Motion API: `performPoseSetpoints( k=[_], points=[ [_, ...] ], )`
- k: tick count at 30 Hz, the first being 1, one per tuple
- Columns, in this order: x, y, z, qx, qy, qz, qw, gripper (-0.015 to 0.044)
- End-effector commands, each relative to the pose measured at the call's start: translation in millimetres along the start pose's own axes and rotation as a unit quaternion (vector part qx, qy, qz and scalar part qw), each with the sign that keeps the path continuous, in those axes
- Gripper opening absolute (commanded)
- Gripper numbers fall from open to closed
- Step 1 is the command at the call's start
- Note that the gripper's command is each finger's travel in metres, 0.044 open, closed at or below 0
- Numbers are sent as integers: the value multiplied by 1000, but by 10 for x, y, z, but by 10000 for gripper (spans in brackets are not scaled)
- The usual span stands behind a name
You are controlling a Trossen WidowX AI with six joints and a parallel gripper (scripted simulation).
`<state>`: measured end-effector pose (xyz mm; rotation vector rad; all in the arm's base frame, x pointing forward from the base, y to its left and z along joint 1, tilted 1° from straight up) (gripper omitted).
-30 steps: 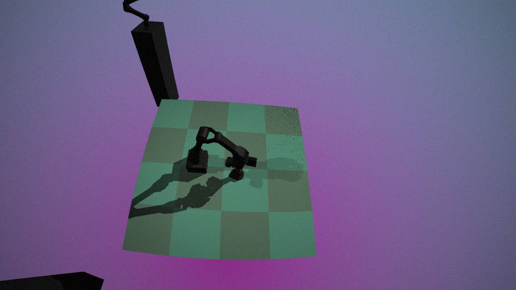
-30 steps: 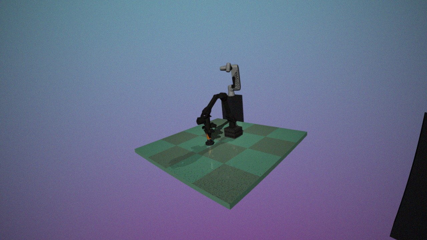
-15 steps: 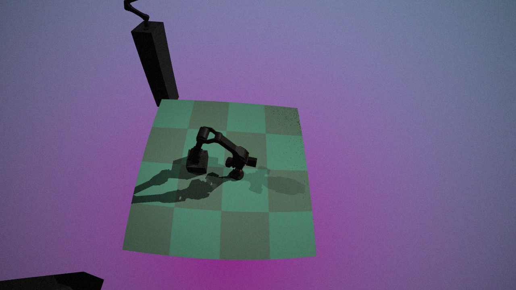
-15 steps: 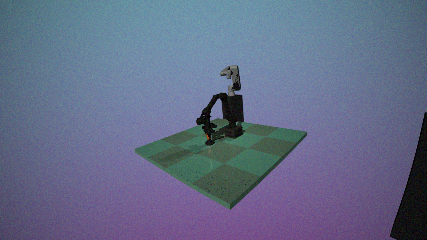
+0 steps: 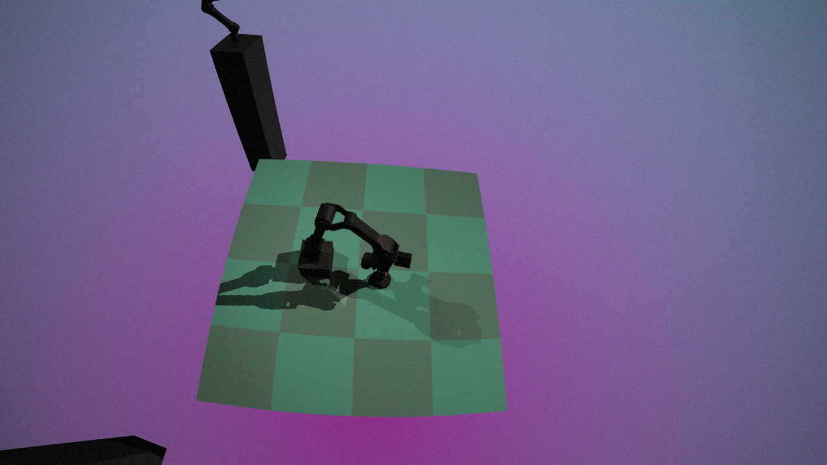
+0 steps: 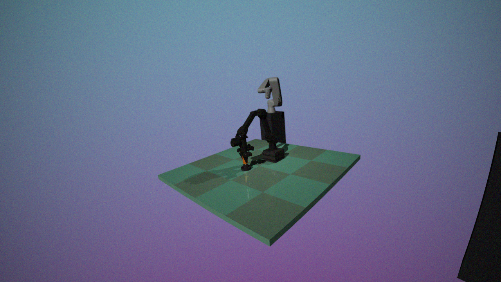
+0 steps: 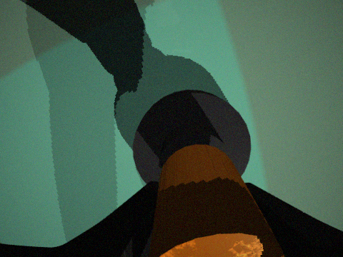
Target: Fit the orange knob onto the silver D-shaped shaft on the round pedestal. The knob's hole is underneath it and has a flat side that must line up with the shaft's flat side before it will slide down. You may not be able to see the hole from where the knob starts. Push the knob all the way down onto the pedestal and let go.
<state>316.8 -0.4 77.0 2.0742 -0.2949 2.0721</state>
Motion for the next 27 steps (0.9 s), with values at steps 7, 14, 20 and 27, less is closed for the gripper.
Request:
performPoseSetpoints(
  k=[7, 14, 20, 27],
  points=[
    [-57, 2, 2, -26, 1, -2, 1000, 0],
    [-102, 3, -6, -46, 1, -2, 999, 0],
    [-144, 3, -5, -26, 1, -2, 1000, 0],
    [-130, 1, -4, -27, 1, 0, 1000, 0]
  ],
)
Point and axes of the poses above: the point midway between the two fingers, 35 mm back from their tips, its own x axis back along the fingers, its own y axis across the jaws, z = x × y, the point moved 7 cm from there along x, back along the fingers, and after that the axes turned 5 degrees about -x, right-handed, at the moved point
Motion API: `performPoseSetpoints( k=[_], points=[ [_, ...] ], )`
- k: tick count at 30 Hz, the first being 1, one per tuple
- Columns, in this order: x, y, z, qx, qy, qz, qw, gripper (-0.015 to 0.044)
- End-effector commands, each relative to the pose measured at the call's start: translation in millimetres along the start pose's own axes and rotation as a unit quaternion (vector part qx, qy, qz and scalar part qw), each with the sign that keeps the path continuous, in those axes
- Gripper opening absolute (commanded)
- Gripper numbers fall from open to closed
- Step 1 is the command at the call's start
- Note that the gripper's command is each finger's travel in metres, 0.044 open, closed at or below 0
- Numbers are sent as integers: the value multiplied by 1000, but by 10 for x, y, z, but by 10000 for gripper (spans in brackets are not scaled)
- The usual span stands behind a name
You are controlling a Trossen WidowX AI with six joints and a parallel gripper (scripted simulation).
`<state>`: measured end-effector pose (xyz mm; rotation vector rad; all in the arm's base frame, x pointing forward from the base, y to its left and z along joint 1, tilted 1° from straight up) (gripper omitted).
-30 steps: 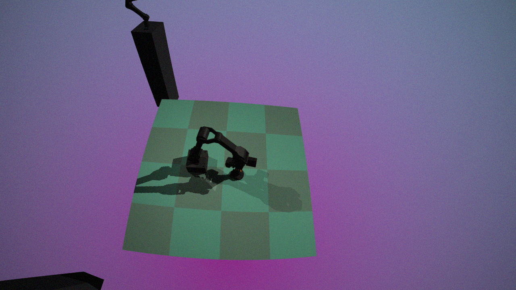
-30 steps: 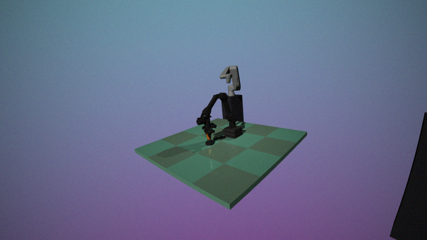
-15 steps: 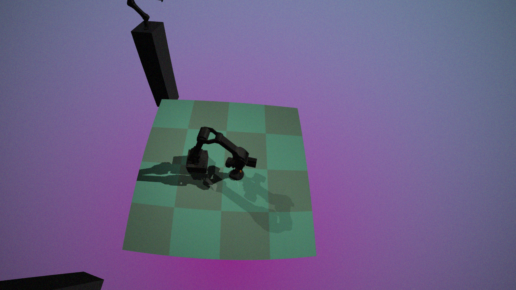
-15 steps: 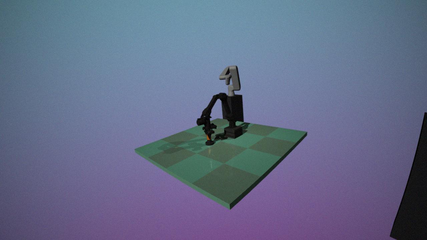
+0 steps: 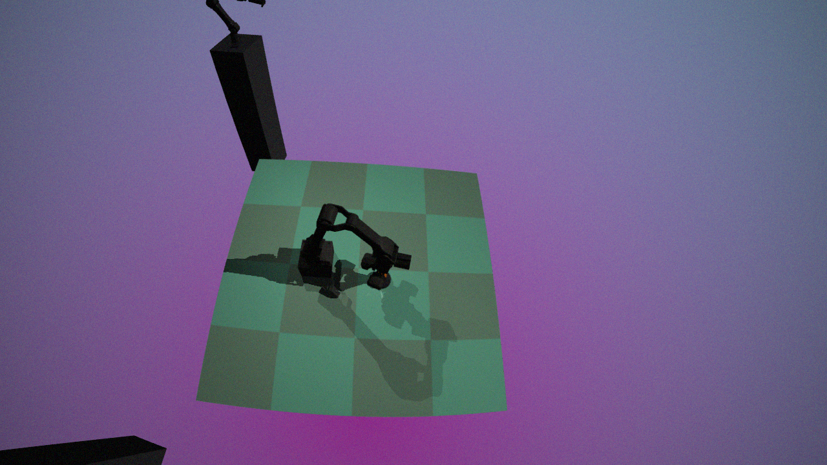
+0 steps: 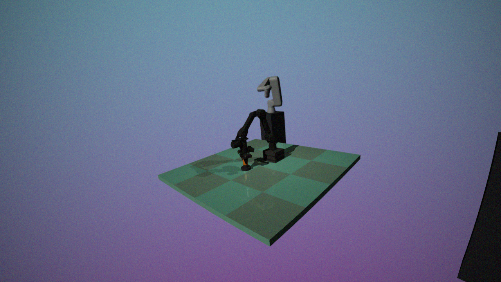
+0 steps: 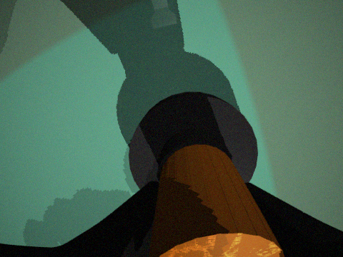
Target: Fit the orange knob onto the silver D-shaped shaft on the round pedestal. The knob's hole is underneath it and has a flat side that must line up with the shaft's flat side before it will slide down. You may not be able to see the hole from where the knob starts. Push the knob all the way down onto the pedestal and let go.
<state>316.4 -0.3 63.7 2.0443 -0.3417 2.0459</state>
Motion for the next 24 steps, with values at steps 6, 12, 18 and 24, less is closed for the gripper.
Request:
performPoseSetpoints(
  k=[6, 12, 18, 24],
  points=[
    [3, 0, 0, -2, 0, 0, 1000, 79],
    [3, 0, 0, -2, 0, 0, 1000, 236],
    [3, 0, 0, -2, 0, 0, 1000, 394],
    [3, 0, 0, -2, 0, 0, 1000, 440]
  ],
)
Point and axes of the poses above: the point midway between the two fingers, 35 mm back from their tips, its own x axis back along the fingers, its own y axis across the jaws, z = x × y, the point moved 7 cm from there along x, back along the fingers, and after that the axes turned 5 degrees about -x, right-handed, at the moved point
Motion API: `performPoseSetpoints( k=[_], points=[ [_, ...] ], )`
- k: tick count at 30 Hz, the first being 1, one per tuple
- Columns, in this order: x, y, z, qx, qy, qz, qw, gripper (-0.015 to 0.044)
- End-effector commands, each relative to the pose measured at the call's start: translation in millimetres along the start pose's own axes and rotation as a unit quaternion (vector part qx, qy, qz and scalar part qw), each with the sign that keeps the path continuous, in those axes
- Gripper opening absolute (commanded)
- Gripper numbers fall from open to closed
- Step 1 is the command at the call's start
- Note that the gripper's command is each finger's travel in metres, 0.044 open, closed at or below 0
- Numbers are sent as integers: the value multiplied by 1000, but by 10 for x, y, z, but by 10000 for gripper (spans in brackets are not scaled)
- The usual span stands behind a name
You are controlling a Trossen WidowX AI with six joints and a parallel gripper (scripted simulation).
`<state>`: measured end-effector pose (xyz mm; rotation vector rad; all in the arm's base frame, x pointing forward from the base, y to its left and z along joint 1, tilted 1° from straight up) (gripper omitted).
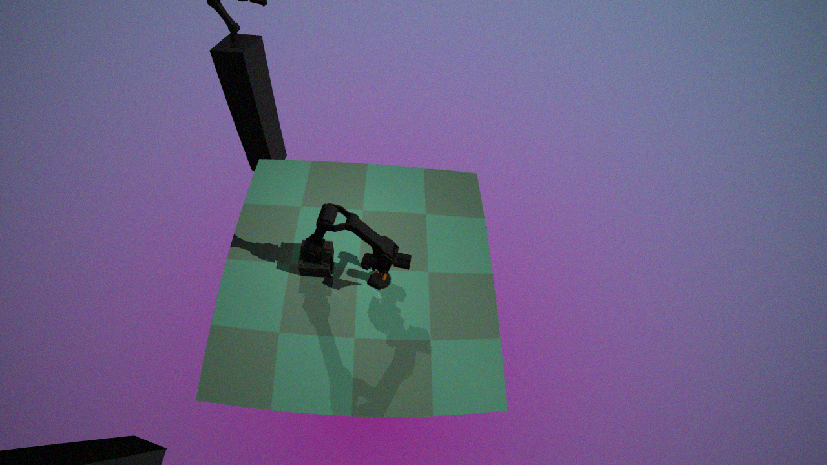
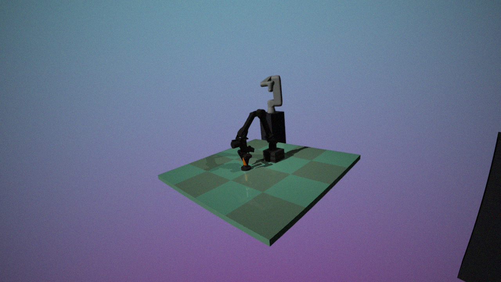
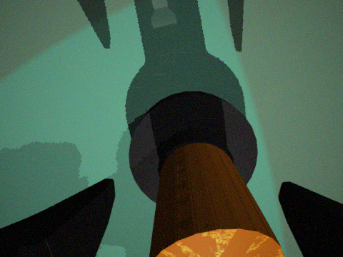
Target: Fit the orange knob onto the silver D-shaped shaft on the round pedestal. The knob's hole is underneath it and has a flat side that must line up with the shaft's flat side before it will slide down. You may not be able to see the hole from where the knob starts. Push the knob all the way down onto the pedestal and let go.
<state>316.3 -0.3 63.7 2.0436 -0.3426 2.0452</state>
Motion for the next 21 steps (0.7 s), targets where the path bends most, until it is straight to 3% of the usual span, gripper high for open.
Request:
performPoseSetpoints(
  k=[1, 5, 10, 21],
  points=[
    [3, 0, 0, -2, 0, 0, 1000, 440],
    [122, -7, 18, -2, 0, 0, 1000, 440],
    [920, -6, 8, 0, 0, 0, 1000, 440],
    [952, -23, 59, 0, 0, 0, 1000, 440]
  ],
)
Point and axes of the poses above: the point midway between the two fingers, 35 mm back from their tips, its own x axis back along the fingers, its own y axis across the jaws, z = x × y, the point moved 7 cm from there along x, back along the fingers, and after that the axes turned 5 degrees about -x, right-handed, at the moved point
